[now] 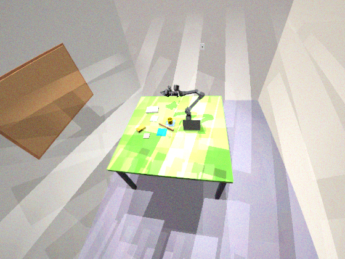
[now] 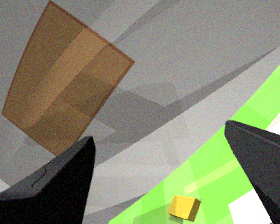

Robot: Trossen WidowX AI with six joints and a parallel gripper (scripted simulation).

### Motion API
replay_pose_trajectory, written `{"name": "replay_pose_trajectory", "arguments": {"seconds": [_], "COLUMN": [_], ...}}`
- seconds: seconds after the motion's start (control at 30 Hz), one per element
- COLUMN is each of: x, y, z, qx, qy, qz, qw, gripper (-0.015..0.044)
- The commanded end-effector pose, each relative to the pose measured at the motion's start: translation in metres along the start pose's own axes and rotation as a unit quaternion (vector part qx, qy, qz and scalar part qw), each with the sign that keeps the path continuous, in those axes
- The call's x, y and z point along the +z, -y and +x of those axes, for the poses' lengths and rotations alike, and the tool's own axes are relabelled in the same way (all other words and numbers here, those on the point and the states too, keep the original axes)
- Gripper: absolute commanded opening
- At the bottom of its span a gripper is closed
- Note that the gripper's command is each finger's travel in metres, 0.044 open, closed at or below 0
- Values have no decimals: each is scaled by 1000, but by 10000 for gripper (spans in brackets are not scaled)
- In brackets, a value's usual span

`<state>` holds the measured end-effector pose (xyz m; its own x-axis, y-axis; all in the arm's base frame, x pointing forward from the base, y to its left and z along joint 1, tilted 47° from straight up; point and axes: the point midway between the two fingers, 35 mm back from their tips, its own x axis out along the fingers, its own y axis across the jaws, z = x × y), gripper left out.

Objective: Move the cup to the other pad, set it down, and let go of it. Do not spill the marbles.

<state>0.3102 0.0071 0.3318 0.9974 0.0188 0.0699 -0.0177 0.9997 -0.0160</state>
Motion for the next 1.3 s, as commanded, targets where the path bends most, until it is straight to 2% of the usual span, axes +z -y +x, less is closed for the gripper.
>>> {"name": "replay_pose_trajectory", "arguments": {"seconds": [0.0,0.1,0.27,0.47,0.67,0.83,1.27], "x": [-4,-53,-150,-221,-265,-277,-272], "y": [0,5,14,23,35,52,58], "z": [1,15,13,-17,-63,-105,-112], "qx": [-2,-44,-191,-363,-541,-676,-693], "qy": [-7,-108,-271,-350,-349,-279,-262], "qz": [8,111,270,339,334,276,263], "qw": [1000,987,904,794,689,624,618], "gripper": [374,295,167,167,167,167,167]}}
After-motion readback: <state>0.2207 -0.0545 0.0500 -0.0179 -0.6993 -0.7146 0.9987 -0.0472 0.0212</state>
